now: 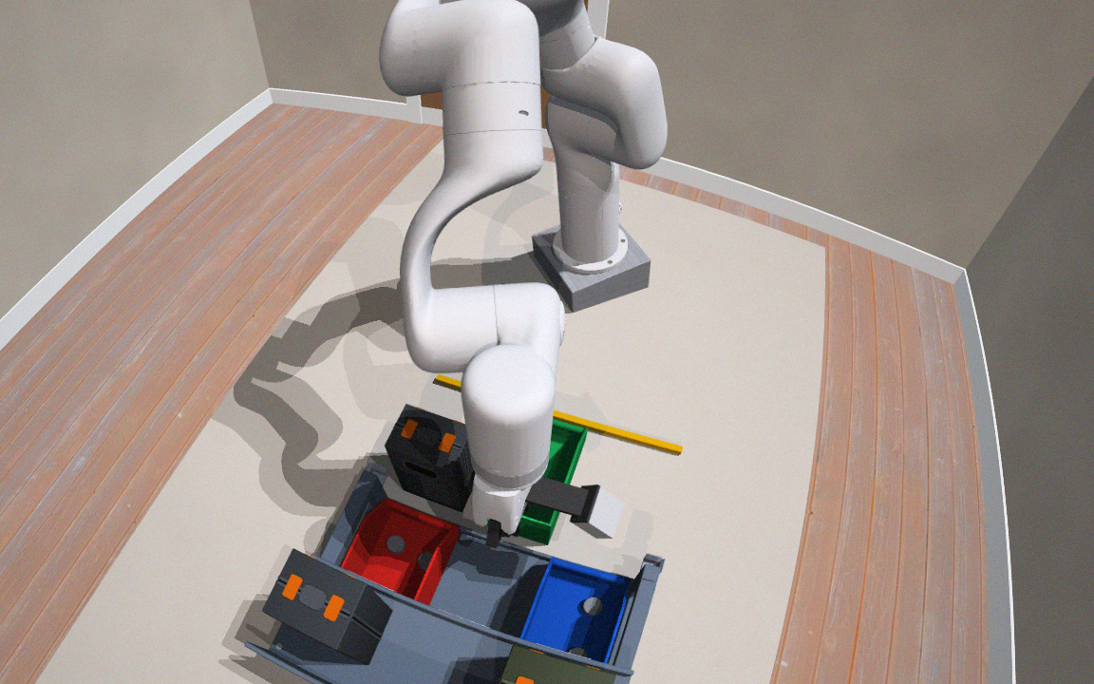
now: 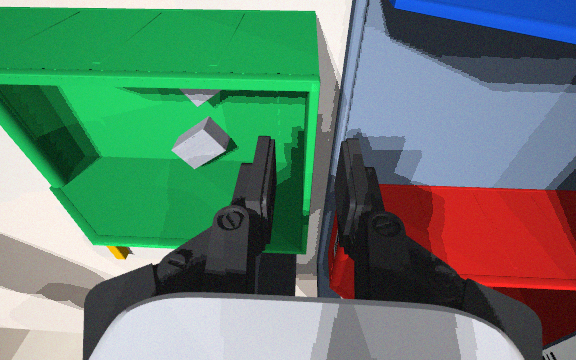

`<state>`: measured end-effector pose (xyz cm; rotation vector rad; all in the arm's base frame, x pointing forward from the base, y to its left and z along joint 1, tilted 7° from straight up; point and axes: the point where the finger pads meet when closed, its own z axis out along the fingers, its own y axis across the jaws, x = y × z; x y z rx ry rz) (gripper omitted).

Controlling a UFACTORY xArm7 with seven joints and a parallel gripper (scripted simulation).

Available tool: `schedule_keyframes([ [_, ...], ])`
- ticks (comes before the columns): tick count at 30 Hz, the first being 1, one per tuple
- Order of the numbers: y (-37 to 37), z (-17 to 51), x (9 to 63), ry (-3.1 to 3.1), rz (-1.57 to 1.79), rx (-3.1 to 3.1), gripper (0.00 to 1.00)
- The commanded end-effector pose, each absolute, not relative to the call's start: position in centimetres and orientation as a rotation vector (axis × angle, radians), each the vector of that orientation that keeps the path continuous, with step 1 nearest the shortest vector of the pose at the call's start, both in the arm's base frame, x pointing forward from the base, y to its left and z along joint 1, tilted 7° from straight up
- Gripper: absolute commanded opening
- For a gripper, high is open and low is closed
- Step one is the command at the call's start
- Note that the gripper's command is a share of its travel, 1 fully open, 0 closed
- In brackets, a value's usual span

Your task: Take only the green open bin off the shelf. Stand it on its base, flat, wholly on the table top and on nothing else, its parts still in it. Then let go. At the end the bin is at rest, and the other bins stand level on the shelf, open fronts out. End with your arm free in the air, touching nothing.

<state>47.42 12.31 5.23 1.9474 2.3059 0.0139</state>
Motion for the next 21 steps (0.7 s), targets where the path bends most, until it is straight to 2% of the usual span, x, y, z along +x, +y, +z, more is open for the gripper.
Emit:
schedule_keyframes([
  [1,12.4,5.4,47.6,2.304,0.019,1.945,0.33],
  [7,12.8,10.8,47.0,2.305,0.019,1.945,0.33],
  [21,12.8,11.8,46.9,2.305,0.017,1.946,0.33],
])
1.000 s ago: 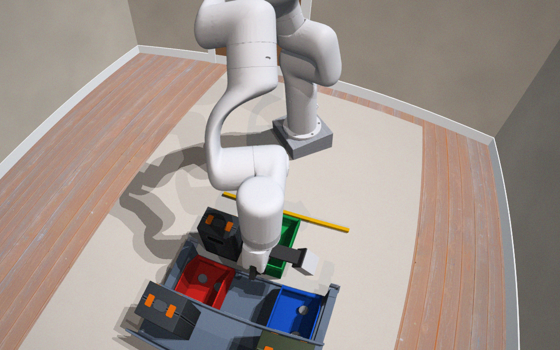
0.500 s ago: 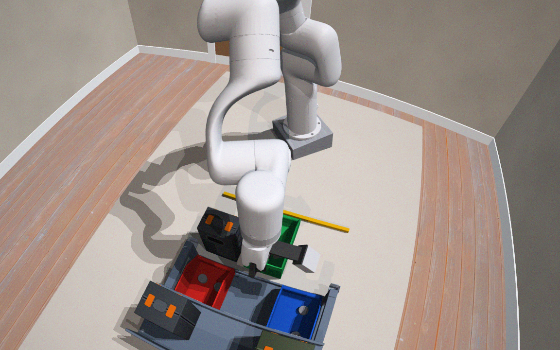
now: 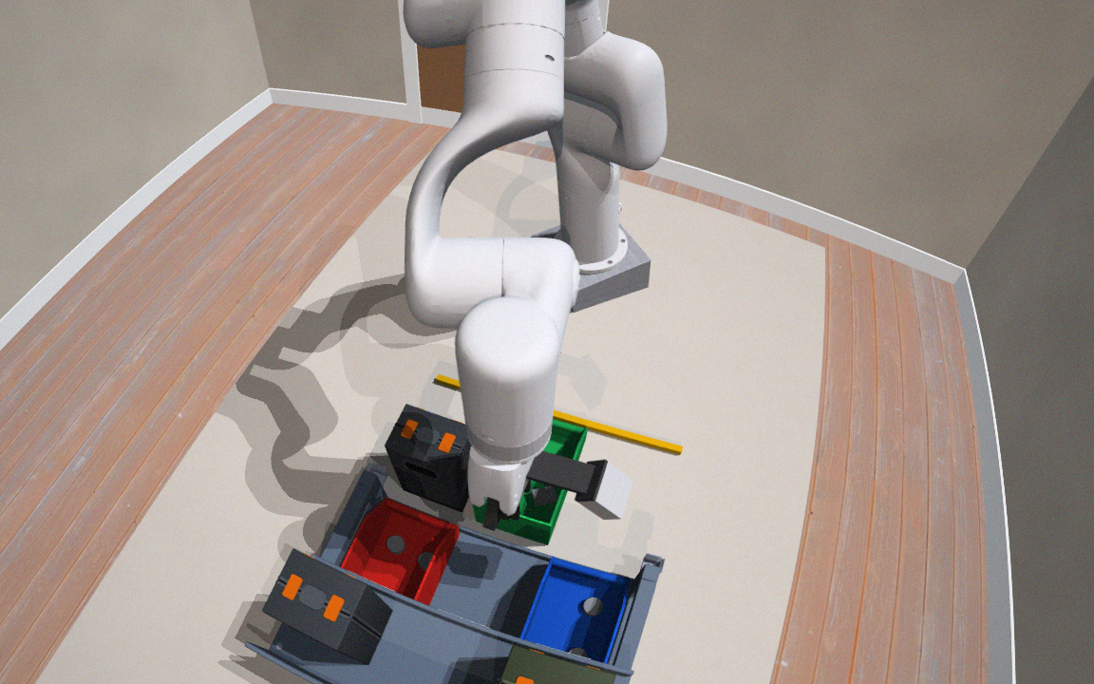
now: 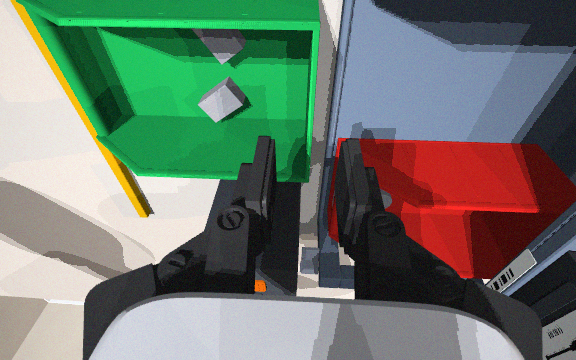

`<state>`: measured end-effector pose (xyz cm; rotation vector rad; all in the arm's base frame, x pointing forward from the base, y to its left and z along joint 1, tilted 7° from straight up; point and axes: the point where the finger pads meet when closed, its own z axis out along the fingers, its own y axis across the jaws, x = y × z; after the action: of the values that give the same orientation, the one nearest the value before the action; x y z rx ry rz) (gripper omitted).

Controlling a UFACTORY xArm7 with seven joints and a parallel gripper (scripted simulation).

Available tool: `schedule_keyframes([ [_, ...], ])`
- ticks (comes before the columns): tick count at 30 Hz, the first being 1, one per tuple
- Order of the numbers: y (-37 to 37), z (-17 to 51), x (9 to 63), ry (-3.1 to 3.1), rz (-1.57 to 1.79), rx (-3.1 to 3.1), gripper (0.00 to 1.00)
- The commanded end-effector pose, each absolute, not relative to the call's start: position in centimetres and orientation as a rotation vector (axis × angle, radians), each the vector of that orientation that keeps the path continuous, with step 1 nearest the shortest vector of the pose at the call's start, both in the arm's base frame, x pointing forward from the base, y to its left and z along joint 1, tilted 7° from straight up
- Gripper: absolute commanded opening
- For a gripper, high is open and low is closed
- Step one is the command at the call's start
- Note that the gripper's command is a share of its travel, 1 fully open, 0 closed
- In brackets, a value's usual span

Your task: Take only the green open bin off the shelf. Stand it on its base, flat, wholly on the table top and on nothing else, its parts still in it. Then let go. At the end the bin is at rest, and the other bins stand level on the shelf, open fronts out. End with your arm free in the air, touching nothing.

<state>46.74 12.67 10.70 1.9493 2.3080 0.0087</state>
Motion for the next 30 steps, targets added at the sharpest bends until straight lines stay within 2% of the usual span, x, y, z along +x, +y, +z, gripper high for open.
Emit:
schedule_keyframes([
  [1,12.9,12.3,46.8,2.305,0.018,1.946,0.33],
  [30,12.9,12.4,46.9,2.304,0.019,1.945,0.33],
])
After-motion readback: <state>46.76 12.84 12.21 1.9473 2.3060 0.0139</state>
